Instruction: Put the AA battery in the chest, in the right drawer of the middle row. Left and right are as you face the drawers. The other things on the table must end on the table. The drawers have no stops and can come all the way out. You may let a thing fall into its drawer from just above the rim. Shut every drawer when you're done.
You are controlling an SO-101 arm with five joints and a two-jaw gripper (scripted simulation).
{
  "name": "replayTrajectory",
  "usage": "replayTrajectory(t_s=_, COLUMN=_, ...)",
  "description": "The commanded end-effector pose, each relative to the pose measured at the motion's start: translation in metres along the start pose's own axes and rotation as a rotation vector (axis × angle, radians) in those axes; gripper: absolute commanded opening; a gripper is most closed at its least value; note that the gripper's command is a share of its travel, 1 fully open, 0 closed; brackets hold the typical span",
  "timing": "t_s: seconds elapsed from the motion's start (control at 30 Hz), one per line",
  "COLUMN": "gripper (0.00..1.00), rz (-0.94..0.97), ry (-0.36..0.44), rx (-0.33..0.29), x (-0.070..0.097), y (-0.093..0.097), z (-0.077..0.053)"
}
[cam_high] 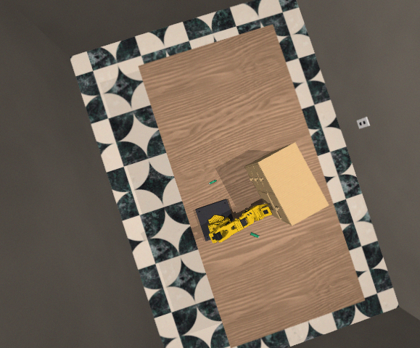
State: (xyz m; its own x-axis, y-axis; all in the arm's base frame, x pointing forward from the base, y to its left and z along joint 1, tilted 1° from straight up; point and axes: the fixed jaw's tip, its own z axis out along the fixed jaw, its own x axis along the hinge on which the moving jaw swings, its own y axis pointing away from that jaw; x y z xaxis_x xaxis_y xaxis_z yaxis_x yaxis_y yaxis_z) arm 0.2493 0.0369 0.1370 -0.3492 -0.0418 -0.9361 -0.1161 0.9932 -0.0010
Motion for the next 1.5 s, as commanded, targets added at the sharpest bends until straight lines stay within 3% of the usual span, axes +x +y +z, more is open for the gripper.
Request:
replayTrajectory(t_s=0.0, gripper=0.0, rz=-0.008, ry=-0.004, rx=-0.004, x=0.0001, y=0.0011, z=-0.0043)
replayTrajectory(t_s=1.47, gripper=0.0, rz=-0.008, ry=-0.004, rx=-0.002, x=0.0033, y=0.0005, z=-0.0137)
